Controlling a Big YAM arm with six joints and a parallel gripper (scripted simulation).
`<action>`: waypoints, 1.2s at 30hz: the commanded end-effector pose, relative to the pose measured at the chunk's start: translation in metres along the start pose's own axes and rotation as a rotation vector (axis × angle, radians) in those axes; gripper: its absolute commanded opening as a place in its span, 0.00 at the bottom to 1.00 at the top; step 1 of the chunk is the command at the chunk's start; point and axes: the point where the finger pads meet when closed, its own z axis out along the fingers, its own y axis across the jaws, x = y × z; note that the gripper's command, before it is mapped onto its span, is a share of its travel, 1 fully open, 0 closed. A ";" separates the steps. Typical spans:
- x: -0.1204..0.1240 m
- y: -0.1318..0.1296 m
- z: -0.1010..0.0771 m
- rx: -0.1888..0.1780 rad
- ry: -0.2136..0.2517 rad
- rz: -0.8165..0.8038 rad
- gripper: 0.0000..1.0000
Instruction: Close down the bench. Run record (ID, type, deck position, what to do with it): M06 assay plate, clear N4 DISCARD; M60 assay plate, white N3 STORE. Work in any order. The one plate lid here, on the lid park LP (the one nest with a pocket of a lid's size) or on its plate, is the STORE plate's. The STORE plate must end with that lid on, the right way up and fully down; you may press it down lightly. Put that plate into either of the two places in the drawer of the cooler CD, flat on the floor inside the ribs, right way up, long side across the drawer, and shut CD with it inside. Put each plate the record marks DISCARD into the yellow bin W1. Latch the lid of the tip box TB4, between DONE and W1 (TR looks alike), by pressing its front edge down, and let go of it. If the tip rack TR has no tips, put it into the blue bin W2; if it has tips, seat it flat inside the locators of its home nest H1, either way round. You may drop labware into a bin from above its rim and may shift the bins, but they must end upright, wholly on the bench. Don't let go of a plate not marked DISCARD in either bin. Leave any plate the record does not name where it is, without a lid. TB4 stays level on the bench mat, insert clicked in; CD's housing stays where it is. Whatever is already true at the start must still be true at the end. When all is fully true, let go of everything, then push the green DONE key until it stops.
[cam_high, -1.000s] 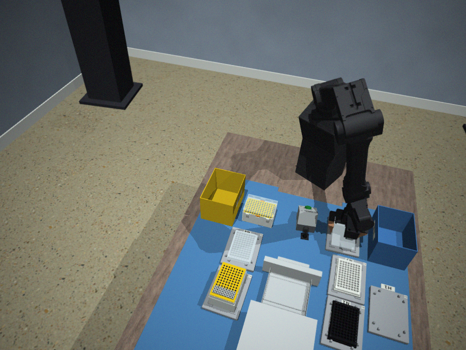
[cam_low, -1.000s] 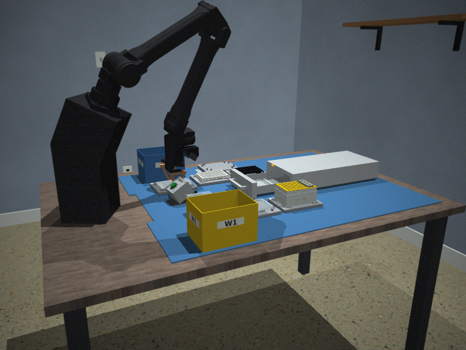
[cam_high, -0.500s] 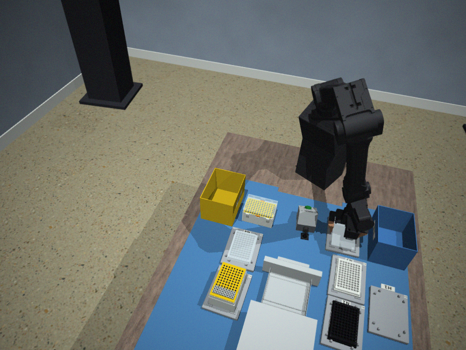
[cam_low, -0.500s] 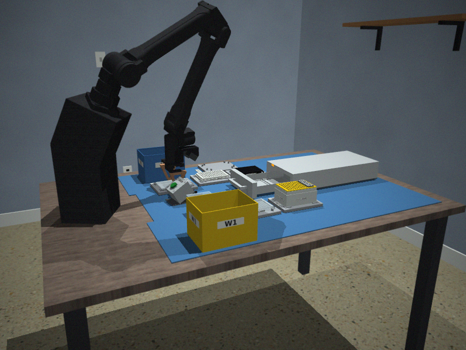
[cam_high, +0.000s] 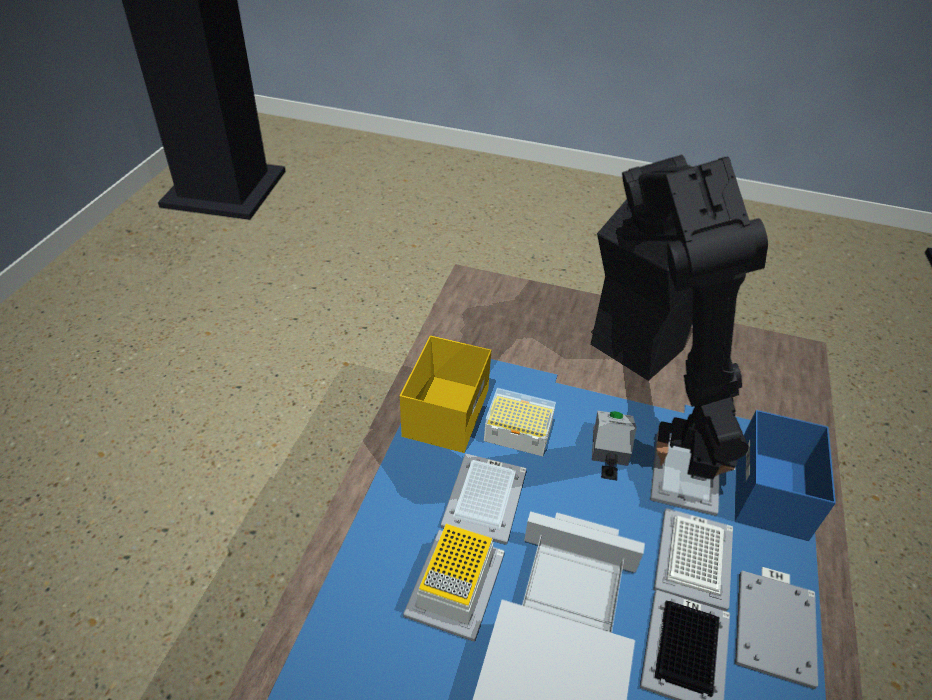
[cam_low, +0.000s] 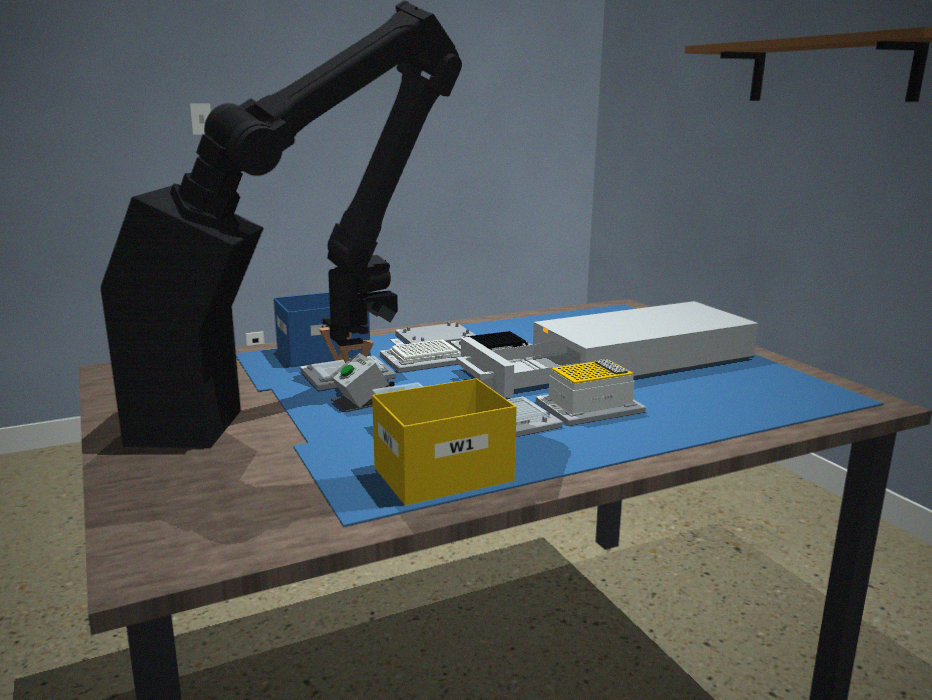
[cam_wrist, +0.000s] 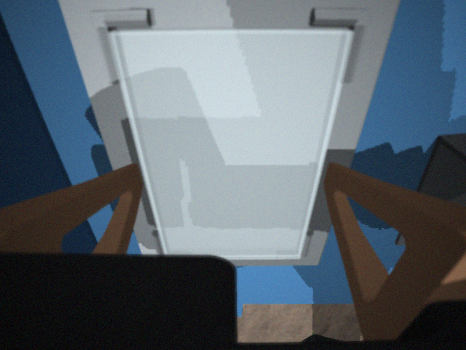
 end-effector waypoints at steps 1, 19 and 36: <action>-0.003 0.000 0.005 -0.003 -0.008 -0.003 1.00; -0.003 -0.001 0.005 -0.003 -0.009 -0.003 0.00; -0.003 -0.001 0.005 -0.003 -0.009 -0.003 0.00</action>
